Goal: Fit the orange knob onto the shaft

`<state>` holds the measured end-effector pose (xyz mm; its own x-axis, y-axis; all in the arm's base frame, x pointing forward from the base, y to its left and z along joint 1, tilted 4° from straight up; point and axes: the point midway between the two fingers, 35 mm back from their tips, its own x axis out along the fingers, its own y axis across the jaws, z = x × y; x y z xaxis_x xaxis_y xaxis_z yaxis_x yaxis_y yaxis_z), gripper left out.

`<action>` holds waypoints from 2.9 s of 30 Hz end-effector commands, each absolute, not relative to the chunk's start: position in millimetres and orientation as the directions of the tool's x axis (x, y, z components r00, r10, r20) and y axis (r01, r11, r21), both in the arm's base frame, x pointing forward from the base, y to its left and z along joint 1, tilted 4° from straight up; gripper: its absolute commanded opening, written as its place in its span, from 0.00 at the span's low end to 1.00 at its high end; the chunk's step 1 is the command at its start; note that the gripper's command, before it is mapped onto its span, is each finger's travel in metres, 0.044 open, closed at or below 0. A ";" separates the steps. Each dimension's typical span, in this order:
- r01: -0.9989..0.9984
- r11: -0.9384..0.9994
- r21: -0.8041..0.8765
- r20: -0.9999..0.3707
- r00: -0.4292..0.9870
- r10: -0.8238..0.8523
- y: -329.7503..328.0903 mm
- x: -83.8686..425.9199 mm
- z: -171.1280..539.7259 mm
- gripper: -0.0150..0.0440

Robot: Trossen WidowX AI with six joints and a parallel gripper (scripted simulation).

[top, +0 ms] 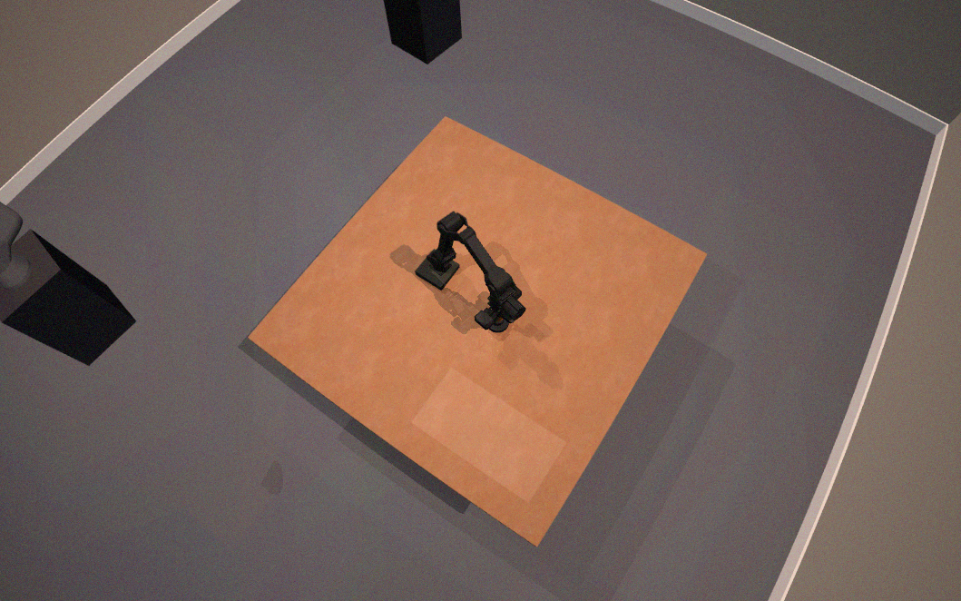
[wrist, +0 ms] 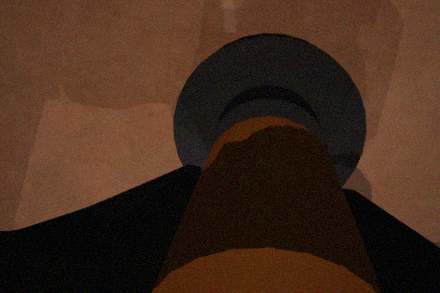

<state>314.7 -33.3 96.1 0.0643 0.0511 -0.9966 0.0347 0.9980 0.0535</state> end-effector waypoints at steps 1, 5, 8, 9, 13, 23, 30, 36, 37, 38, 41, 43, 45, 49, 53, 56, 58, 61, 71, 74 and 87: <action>0.038 0.998 0.057 -0.997 0.063 0.054 -32.8 313.6 95.5 0.25; 0.038 0.998 0.057 -0.997 0.063 0.054 -32.8 313.6 95.1 0.25; 0.038 0.998 0.057 -0.997 0.063 0.054 -32.8 313.7 94.6 0.25; 0.038 0.998 0.057 -0.997 0.063 0.054 -32.9 313.6 96.2 0.25; 0.038 0.998 0.056 -0.997 0.063 0.054 -33.2 314.1 100.0 0.25; 0.244 0.967 0.068 -0.997 0.063 0.054 -33.1 317.1 99.1 0.25; 0.244 0.967 0.068 -0.997 0.063 0.054 -33.1 316.6 96.9 0.25; 0.244 0.967 0.068 -0.997 0.063 0.054 -32.9 314.6 95.3 0.25; 0.244 0.967 0.068 -0.997 0.063 0.054 -32.9 314.1 96.1 0.25; 0.244 0.967 0.068 -0.997 0.063 0.054 -32.9 313.8 96.0 0.25; 0.244 0.967 0.068 -0.997 0.063 0.054 -32.8 313.3 95.6 0.25; 0.244 0.967 0.068 -0.997 0.063 0.054 -32.8 313.4 95.6 0.25; 0.244 0.967 0.068 -0.997 0.063 0.054 -32.9 313.7 95.6 0.25; 0.244 0.967 0.068 -0.997 0.063 0.054 -32.9 314.2 95.2 0.25; 0.244 0.967 0.068 -0.997 0.063 0.054 -32.9 314.7 94.8 0.25; 0.244 0.967 0.068 -0.997 0.063 0.054 -32.9 314.7 94.8 0.25; 0.244 0.967 0.068 -0.997 0.063 0.054 -33.1 314.8 97.5 0.25; 0.244 0.967 0.068 -0.997 0.063 0.054 -33.3 315.5 99.9 0.25; 0.440 0.895 0.076 -0.997 0.063 0.054 -33.1 316.3 99.2 0.25; 0.440 0.895 0.076 -0.997 0.063 0.054 -33.0 315.5 98.0 0.25; 0.440 0.895 0.076 -0.997 0.063 0.054 -33.0 315.0 96.1 0.25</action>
